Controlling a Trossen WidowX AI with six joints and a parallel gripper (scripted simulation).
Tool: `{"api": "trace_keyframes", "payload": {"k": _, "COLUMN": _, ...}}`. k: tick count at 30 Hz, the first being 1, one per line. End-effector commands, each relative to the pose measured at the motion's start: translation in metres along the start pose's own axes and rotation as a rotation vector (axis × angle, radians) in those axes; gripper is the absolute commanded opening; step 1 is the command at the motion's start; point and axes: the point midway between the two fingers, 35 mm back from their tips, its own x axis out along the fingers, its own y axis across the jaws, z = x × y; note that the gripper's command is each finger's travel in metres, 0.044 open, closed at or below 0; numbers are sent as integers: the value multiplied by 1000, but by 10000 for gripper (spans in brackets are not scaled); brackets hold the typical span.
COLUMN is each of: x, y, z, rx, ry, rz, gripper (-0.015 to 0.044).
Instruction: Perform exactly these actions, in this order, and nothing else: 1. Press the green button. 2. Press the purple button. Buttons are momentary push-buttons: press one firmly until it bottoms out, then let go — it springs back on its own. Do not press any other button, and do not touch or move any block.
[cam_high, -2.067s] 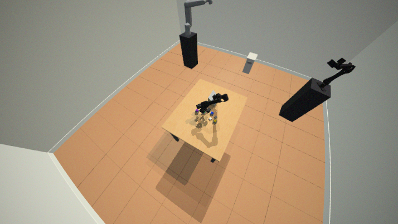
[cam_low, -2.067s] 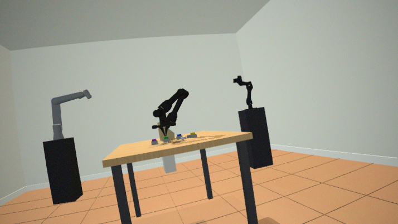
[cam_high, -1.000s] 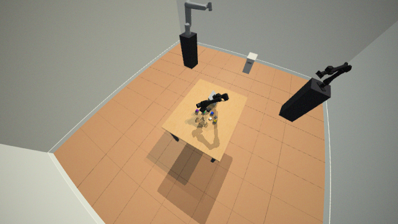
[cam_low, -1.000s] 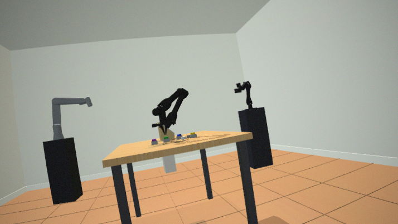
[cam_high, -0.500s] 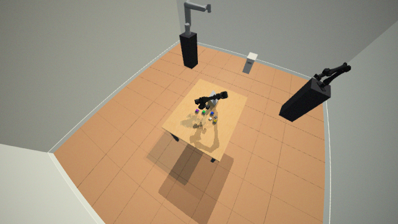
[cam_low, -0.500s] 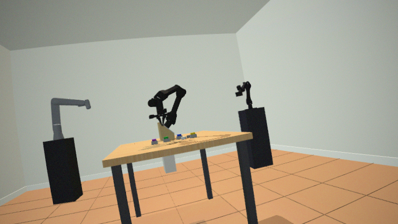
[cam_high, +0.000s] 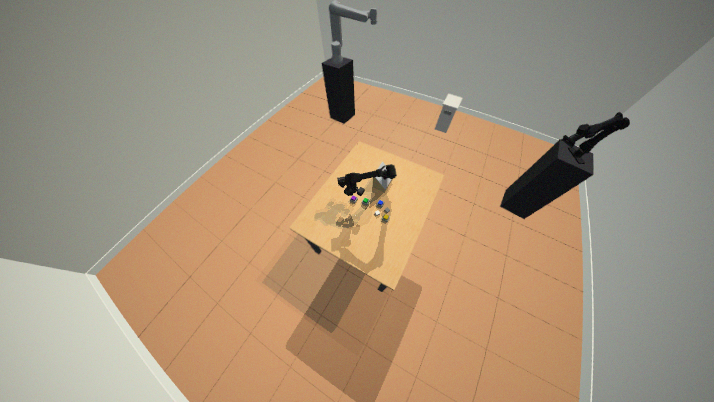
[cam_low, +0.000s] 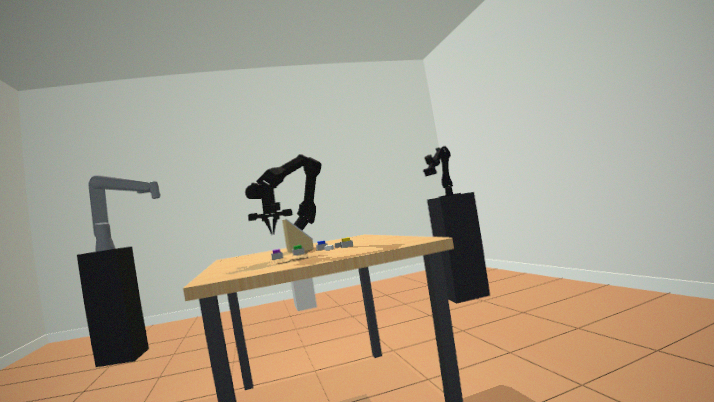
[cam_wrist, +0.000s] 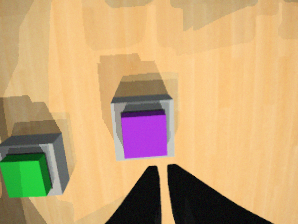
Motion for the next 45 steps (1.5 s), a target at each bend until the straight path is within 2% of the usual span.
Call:
{"api": "trace_keyframes", "payload": {"k": 1, "x": 39, "y": 5, "z": -7, "rx": 11, "ry": 28, "rz": 24, "gripper": 20}}
{"api": "trace_keyframes", "payload": {"k": 26, "x": 71, "y": 6, "z": -8, "rx": 10, "ry": 28, "rz": 26, "gripper": 20}}
{"api": "trace_keyframes", "payload": {"k": 45, "x": 72, "y": 6, "z": -8, "rx": 10, "ry": 28, "rz": 26, "gripper": 20}}
